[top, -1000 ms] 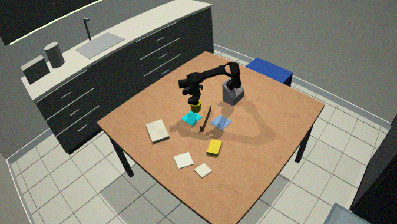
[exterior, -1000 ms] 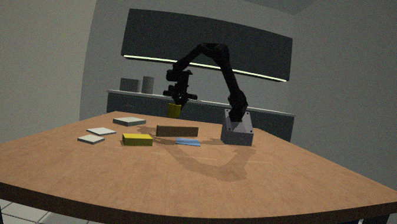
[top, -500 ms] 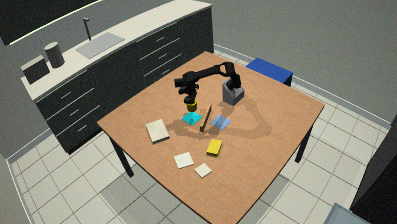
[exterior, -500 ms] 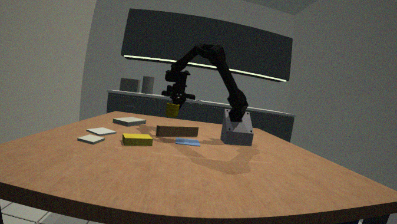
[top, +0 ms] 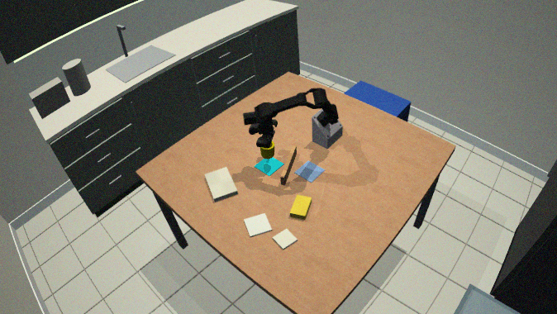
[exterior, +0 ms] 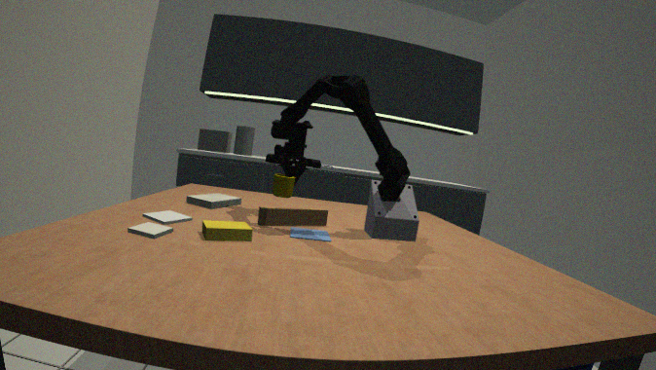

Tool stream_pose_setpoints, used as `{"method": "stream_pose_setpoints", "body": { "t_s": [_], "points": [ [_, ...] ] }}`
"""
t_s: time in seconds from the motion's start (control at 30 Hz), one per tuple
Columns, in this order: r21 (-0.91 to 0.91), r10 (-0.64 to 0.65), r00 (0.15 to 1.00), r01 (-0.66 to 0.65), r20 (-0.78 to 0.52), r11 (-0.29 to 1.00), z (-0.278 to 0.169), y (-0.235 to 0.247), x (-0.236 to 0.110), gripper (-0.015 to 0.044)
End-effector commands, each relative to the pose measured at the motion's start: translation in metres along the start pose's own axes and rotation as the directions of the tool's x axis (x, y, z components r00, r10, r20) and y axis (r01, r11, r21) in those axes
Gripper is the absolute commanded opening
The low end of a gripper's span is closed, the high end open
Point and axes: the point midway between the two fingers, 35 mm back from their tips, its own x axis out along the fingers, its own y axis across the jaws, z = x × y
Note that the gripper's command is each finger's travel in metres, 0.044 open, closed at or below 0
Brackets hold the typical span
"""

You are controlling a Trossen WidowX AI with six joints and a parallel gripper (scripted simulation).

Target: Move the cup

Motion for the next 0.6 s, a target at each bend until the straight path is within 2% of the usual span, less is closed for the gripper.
{"method": "stream_pose_setpoints", "body": {
  "t_s": [0.0,0.57],
  "points": [
    [0.007,-0.001,1.000,0.001,-0.011,1.000,-0.001,-0.001,0.011,0.0000],
    [0.006,0.000,1.000,0.000,-0.012,1.000,0.000,-0.001,0.043,0.0000]
  ]
}}
